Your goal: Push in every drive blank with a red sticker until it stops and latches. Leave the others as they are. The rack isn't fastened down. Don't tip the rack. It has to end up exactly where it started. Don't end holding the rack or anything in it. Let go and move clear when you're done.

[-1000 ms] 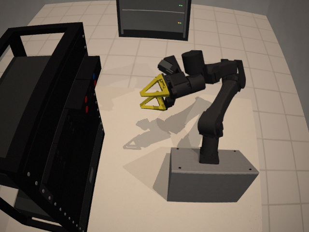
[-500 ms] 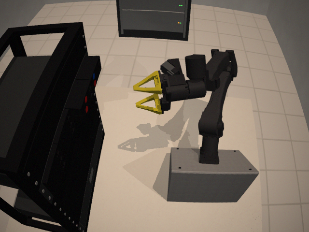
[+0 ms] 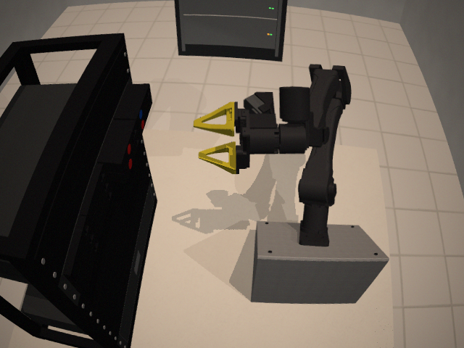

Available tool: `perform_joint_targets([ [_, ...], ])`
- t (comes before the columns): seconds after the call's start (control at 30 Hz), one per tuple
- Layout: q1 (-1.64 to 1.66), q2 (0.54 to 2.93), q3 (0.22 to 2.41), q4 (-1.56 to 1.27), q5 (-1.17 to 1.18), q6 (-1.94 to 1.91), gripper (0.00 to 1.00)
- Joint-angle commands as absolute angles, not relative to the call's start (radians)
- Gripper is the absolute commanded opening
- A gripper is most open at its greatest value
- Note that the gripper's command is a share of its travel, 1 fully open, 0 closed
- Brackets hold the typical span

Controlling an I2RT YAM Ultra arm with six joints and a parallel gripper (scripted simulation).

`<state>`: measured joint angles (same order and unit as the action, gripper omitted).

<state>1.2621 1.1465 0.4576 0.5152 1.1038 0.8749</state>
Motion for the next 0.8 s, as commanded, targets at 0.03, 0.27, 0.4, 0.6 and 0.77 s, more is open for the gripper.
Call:
perform_joint_targets([
  [0.03,1.282,1.187,0.445,0.643,1.134,0.835,1.0],
  [0.27,1.29,1.235,0.447,0.738,1.159,0.813,1.0],
  [0.4,1.293,1.252,0.453,0.773,1.167,0.804,1.0],
  [0.6,1.294,1.262,0.455,0.797,1.162,0.796,1.0],
  [0.77,1.294,1.262,0.456,0.805,1.163,0.793,1.0],
])
